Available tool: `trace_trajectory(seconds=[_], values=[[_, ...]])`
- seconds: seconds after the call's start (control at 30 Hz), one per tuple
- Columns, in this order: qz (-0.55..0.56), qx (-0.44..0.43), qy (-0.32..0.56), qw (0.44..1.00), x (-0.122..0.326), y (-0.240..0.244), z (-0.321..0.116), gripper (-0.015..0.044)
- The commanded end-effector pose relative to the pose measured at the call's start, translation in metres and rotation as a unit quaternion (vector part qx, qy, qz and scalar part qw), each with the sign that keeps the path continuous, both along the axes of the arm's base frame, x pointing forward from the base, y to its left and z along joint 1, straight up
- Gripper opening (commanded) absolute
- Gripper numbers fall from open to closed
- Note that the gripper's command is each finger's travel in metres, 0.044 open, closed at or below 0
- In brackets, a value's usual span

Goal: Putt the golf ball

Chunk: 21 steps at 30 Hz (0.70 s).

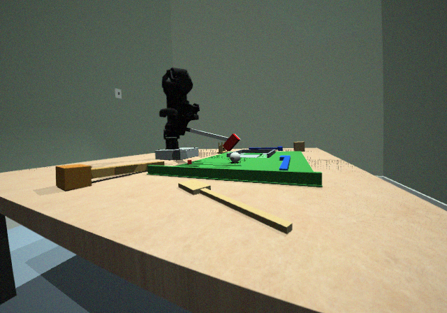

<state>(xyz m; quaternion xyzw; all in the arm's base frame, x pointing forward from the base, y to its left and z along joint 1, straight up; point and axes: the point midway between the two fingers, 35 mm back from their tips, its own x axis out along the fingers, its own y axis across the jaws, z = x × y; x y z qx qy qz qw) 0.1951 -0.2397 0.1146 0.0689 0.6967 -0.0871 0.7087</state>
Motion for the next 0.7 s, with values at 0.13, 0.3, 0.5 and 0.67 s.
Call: trace_trajectory(seconds=[0.13, 0.3, 0.5, 0.67], values=[[-0.003, 0.000, 0.002, 1.000, -0.001, 0.000, -0.020, 0.0000], [-0.003, 0.000, 0.002, 1.000, -0.001, -0.001, -0.025, 0.0000], [-0.003, 0.000, 0.002, 1.000, 0.000, -0.001, -0.035, 0.0000], [-0.003, 0.000, 0.002, 1.000, 0.000, -0.001, -0.043, 0.0000]])
